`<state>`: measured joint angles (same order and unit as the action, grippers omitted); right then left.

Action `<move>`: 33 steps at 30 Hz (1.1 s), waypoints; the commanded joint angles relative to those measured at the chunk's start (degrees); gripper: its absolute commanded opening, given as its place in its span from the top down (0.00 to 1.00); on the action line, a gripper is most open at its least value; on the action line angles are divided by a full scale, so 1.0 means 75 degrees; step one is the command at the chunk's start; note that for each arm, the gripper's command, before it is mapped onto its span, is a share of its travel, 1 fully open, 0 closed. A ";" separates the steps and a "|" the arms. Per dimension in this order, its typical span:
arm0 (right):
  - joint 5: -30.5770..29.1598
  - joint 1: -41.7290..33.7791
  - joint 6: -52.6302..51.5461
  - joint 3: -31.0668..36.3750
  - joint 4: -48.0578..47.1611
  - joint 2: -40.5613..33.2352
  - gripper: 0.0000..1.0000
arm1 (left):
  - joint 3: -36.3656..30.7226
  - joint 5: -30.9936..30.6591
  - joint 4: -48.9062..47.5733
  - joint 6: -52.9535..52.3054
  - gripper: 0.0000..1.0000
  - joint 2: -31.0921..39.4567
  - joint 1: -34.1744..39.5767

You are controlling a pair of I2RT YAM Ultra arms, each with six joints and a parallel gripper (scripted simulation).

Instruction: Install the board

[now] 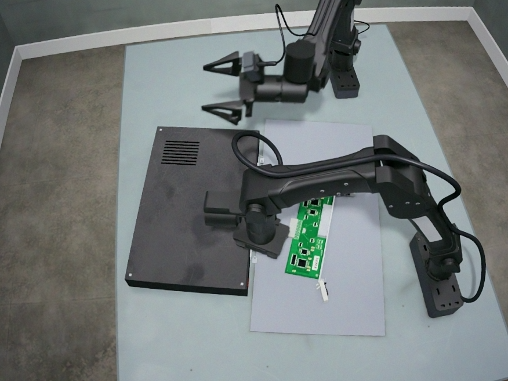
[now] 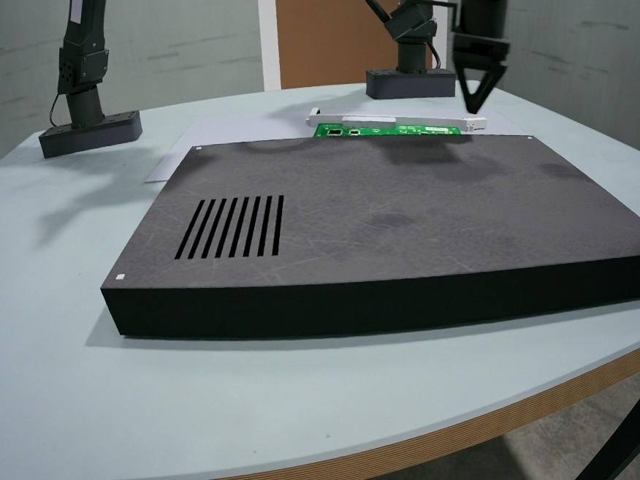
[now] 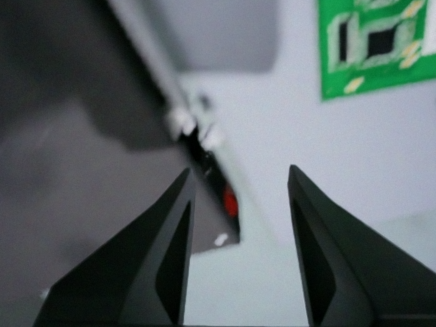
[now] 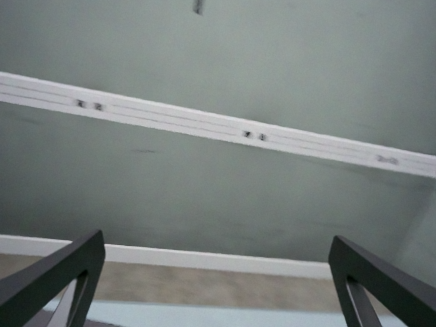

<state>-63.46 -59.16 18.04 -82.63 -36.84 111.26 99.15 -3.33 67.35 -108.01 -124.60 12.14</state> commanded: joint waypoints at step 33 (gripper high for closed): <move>0.7504 -0.1465 -0.2459 0.6532 0.5474 -0.7747 0.00 | -0.5580 -0.2881 -0.3052 0.1580 0.53 0.2659 0.0360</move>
<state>-14.31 -69.19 1.74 -36.60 -1.74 56.84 59.18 -22.15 46.76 -97.65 -106.69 14.17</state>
